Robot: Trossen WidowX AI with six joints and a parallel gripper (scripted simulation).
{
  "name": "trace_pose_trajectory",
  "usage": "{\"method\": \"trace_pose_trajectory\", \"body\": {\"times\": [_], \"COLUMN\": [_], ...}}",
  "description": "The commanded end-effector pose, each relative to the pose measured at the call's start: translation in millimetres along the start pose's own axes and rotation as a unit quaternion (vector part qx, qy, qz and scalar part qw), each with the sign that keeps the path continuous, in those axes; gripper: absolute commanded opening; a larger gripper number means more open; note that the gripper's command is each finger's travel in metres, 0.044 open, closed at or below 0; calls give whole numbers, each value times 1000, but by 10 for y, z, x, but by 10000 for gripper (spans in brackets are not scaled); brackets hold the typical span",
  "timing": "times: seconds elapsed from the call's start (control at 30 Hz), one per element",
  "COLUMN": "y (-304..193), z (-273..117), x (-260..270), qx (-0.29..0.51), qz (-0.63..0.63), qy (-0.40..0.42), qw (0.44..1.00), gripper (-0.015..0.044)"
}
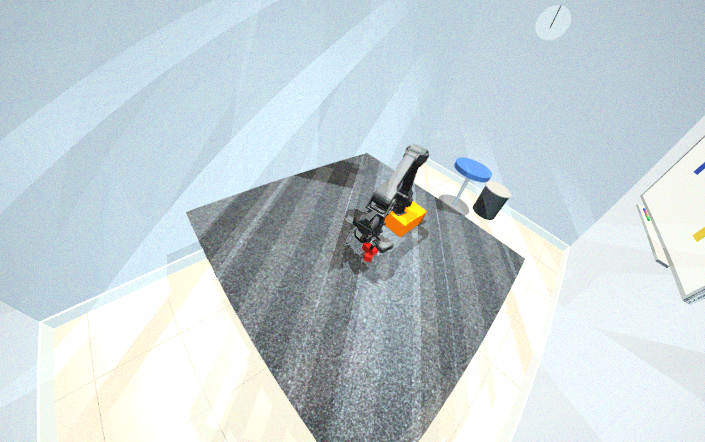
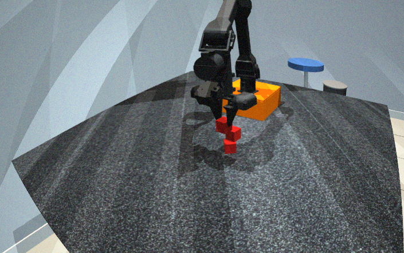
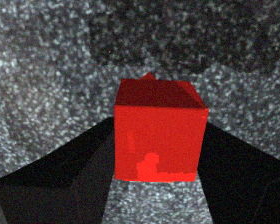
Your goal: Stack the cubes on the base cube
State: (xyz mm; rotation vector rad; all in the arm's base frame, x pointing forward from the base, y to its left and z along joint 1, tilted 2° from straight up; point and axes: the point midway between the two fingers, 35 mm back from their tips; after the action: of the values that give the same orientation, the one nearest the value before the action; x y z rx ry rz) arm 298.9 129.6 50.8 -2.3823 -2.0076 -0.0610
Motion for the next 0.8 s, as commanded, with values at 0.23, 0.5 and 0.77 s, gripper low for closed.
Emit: {"method": "trace_pose_trajectory", "body": {"times": [0.23,0.5,0.77], "y": [-30,-23,-21], "z": [126,261,424], "x": [-11,-6,-4], "qx": [5,5,5], "qz": [-3,-2,0], "qy": [-2,-2,-1], "qw": [1000,1000,1000], "gripper": [105,105,105]}}
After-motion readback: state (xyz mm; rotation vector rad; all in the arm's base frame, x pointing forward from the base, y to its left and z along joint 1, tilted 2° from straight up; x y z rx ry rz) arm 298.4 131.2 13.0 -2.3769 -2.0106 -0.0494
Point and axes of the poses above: the point midway between the two fingers, 35 mm back from their tips, its own z axis out along the fingers, its own x axis across the jaws, y = z × x, and after that the axes turned 12 degrees about z, right-handed
